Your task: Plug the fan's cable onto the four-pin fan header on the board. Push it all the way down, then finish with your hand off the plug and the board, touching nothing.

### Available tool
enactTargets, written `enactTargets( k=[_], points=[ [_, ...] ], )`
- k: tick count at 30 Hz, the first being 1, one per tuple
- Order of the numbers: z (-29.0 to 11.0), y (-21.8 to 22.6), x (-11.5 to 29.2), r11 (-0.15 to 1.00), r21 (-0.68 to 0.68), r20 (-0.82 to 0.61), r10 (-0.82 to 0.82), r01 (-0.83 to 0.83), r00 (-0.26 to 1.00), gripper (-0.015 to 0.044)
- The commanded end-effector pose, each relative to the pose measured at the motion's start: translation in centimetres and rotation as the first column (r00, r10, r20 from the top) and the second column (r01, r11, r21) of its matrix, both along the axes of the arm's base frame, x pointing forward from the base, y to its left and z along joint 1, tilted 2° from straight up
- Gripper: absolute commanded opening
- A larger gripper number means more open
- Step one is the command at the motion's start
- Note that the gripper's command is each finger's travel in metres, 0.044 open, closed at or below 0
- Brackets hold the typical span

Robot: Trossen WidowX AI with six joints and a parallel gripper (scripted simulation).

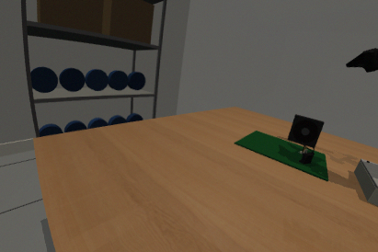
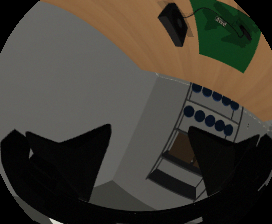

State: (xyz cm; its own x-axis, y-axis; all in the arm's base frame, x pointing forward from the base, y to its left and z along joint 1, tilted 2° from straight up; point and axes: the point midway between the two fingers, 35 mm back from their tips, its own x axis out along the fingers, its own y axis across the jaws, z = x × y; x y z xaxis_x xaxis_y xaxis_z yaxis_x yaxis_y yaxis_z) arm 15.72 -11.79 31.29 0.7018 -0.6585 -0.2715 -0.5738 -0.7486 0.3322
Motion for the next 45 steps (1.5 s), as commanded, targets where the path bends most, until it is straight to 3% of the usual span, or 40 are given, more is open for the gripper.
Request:
enactTargets(
  k=[1,5,8,11,17,22,24,31,38,45],
  points=[
    [0.0,0.0,0.0,1.000,0.000,0.000,0.000,0.000,1.000,0.0426],
    [-0.2,0.1,0.2,1.000,0.000,-0.013,0.009,-0.009,1.000,0.0440],
    [-2.7,1.0,2.9,0.989,0.019,-0.194,0.147,-0.146,0.970,0.0440],
    [-6.1,2.6,5.8,0.943,0.084,-0.395,0.328,-0.321,0.858,0.0440],
    [-13.2,7.0,9.0,0.738,0.327,-0.620,0.639,-0.591,0.455,0.0440],
    [-18.5,11.2,9.3,0.472,0.575,-0.601,0.798,-0.668,0.046,0.0440],
    [-19.7,12.3,9.1,0.394,0.636,-0.567,0.822,-0.663,-0.056,0.0440],
    [-20.1,12.5,9.1,0.384,0.644,-0.562,0.824,-0.662,-0.069,0.0440],
    [-25.8,12.6,9.3,0.384,0.644,-0.562,0.824,-0.662,-0.069,0.0440],
    [-26.4,12.6,9.3,0.384,0.644,-0.562,0.824,-0.662,-0.069,0.0440]
  ],
)
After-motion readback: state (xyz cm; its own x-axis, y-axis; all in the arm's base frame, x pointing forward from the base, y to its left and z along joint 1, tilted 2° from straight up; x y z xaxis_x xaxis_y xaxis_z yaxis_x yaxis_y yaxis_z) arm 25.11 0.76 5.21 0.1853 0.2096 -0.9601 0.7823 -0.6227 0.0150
